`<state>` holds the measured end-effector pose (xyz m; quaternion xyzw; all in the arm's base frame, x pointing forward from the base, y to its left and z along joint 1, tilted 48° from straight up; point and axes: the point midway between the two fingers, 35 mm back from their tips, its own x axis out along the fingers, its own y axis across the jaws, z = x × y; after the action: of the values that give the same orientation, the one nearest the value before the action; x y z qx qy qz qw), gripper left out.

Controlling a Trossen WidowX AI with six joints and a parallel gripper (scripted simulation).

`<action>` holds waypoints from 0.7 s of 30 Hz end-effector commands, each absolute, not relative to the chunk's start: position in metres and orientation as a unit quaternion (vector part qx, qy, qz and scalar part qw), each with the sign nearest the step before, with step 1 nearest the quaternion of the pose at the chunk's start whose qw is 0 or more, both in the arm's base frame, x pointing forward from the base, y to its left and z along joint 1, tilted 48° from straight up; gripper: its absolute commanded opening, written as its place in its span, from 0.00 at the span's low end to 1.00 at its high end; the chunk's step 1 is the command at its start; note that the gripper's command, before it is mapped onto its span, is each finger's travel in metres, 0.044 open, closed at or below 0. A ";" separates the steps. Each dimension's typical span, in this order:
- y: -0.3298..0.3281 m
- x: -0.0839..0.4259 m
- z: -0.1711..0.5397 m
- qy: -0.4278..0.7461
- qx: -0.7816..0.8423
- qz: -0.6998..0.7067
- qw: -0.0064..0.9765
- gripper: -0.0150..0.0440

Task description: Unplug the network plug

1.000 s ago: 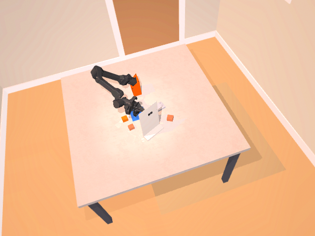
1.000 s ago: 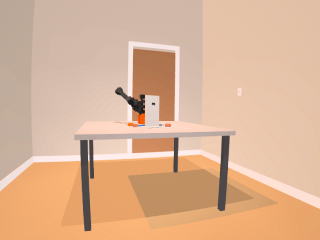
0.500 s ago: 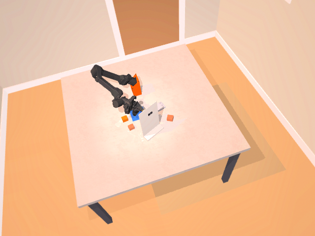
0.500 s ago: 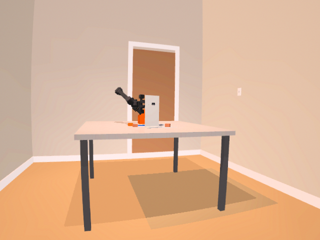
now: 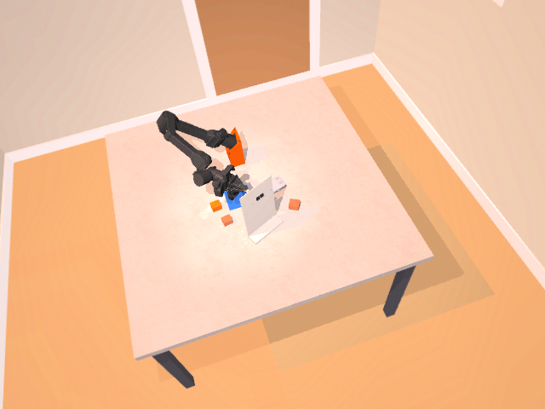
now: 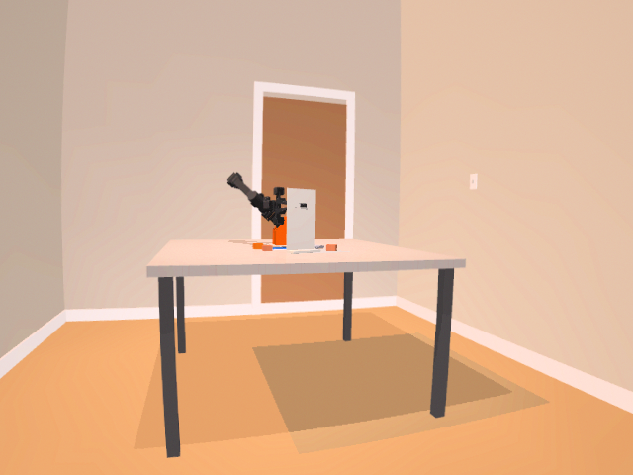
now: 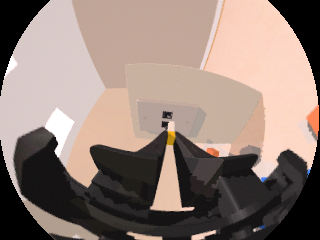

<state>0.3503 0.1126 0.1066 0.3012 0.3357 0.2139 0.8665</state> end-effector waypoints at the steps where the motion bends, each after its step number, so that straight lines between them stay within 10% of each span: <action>1: 0.112 0.348 0.107 0.336 0.300 0.216 0.866 0.25; 21: 0.107 0.340 0.111 0.336 0.300 0.216 0.866 0.25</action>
<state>0.3417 0.1072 0.1100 0.3011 0.3361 0.2136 0.8664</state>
